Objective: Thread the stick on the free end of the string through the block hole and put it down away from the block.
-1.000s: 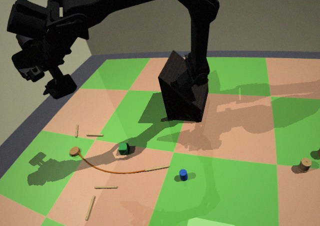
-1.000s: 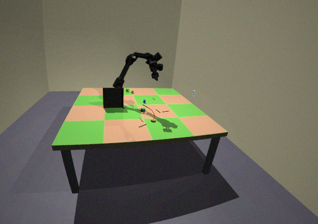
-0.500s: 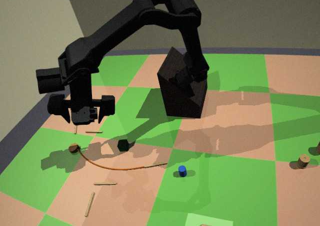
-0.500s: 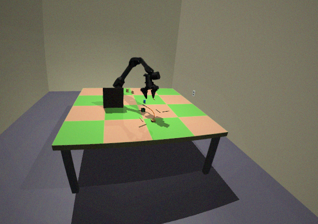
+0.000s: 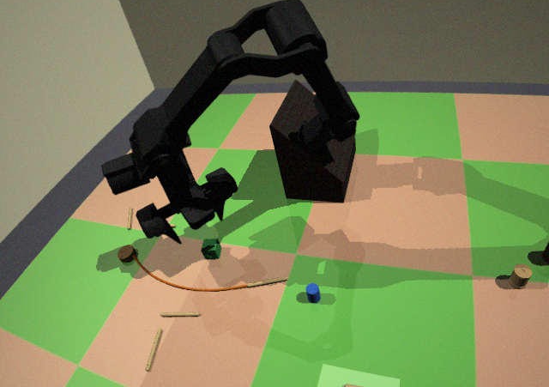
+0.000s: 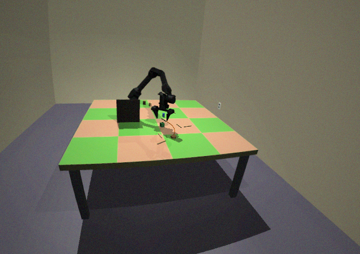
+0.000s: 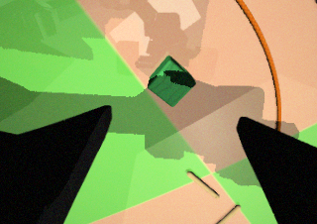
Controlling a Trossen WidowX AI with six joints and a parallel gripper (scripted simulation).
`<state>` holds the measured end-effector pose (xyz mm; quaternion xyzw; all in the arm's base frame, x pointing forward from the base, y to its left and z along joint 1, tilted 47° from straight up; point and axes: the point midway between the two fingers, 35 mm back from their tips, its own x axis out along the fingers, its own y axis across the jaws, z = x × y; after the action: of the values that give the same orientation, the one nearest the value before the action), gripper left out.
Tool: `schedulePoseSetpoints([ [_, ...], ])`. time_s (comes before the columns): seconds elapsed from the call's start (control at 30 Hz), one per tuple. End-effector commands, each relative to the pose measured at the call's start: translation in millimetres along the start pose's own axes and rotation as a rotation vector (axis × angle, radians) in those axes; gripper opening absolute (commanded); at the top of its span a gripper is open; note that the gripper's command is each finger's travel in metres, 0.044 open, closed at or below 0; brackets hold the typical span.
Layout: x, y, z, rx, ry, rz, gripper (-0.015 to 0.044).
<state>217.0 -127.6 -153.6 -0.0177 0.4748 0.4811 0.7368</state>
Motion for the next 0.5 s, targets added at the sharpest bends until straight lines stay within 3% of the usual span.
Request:
schedulePoseSetpoints([
  [0.0,4.0,5.2,1.6,-0.015,-0.016,0.015,0.044],
  [0.47,3.4,4.1,1.3,-0.014,-0.013,0.012,0.044],
])
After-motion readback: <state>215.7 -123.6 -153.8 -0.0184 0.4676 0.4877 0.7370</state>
